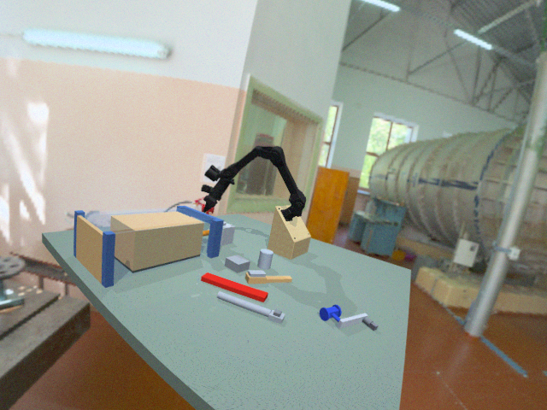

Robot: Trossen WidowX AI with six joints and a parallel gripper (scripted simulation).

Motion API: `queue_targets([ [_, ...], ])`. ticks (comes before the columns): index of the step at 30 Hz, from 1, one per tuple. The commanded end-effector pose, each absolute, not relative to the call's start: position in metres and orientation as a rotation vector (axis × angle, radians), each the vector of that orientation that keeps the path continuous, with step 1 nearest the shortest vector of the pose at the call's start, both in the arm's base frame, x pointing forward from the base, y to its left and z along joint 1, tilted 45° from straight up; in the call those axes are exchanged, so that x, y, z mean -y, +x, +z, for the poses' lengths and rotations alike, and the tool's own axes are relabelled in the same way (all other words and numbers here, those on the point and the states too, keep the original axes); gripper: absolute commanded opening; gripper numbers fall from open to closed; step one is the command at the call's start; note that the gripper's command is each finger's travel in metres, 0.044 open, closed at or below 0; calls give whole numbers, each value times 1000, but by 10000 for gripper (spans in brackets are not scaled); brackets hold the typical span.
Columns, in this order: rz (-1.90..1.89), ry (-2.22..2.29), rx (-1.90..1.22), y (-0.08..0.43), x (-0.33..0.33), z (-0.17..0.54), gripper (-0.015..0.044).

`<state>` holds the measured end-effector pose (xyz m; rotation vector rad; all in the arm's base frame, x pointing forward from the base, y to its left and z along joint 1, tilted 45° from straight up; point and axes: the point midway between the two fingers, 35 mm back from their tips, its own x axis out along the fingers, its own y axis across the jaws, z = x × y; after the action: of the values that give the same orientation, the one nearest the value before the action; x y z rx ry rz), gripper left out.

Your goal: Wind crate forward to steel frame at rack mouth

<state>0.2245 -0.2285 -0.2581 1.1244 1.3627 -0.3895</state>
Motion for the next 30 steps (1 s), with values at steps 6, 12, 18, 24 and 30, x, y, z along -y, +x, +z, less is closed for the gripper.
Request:
queue_targets([
  [6,-341,1133,-1344,251,215,-249,0],
  [12,-340,1134,-1343,259,211,-246,0],
  [18,-339,1135,-1343,266,207,-242,0],
  [24,-338,1136,-1343,272,202,-237,0],
  [30,-338,1136,-1343,278,196,-232,0],
])
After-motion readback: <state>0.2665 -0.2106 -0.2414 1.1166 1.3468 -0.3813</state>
